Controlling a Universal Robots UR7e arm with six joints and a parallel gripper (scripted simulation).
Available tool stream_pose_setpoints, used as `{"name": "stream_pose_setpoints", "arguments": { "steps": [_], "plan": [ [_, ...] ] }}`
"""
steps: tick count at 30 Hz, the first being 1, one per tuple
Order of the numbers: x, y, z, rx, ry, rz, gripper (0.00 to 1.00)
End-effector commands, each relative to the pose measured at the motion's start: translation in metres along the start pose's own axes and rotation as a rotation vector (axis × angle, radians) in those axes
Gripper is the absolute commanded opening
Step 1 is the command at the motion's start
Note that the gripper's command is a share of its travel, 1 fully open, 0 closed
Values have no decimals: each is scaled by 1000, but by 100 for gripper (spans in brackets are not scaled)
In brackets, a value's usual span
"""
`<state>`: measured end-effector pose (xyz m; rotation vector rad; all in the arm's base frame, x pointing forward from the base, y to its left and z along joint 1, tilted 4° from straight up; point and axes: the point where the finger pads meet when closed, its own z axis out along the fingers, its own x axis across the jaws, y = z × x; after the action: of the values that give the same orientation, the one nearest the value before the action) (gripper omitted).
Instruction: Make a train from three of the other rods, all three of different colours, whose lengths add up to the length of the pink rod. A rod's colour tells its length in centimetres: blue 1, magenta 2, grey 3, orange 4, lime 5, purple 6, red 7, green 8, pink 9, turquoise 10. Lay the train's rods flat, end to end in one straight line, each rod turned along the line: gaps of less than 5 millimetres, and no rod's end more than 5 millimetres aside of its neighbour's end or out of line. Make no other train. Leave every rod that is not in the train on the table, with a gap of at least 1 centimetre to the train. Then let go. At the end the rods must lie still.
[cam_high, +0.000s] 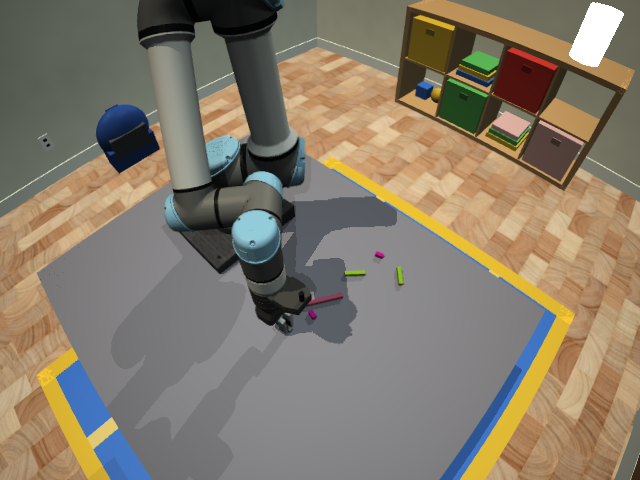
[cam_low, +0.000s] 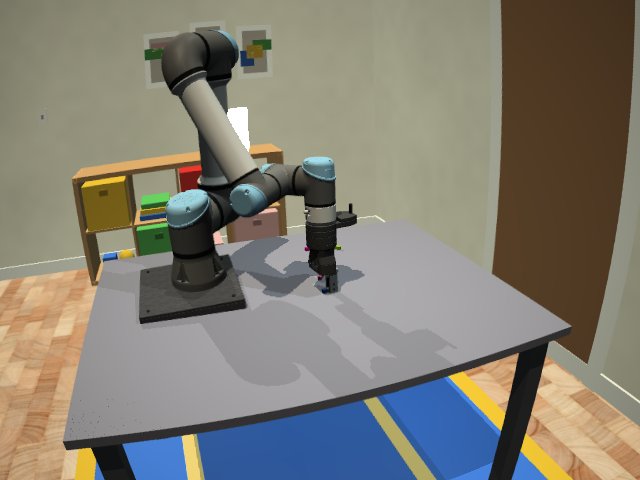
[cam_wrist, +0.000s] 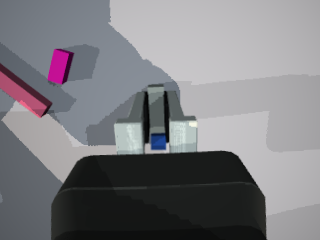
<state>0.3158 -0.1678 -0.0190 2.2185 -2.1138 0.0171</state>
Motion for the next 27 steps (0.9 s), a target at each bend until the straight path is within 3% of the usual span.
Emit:
{"name": "stream_pose_setpoints", "arguments": {
  "steps": [1, 9, 10, 12, 13, 15, 19, 27],
  "plan": [
    [0, 0, 0, 1, 1, 0, 24],
    [0, 0, 0, 1, 1, 0, 24],
    [0, 0, 0, 1, 1, 0, 30],
    [0, 0, 0, 1, 1, 0, 30],
    [0, 0, 0, 1, 1, 0, 36],
    [0, 0, 0, 1, 1, 0, 36],
    [0, 0, 0, 1, 1, 0, 48],
    [0, 0, 0, 1, 1, 0, 54]
  ]
}}
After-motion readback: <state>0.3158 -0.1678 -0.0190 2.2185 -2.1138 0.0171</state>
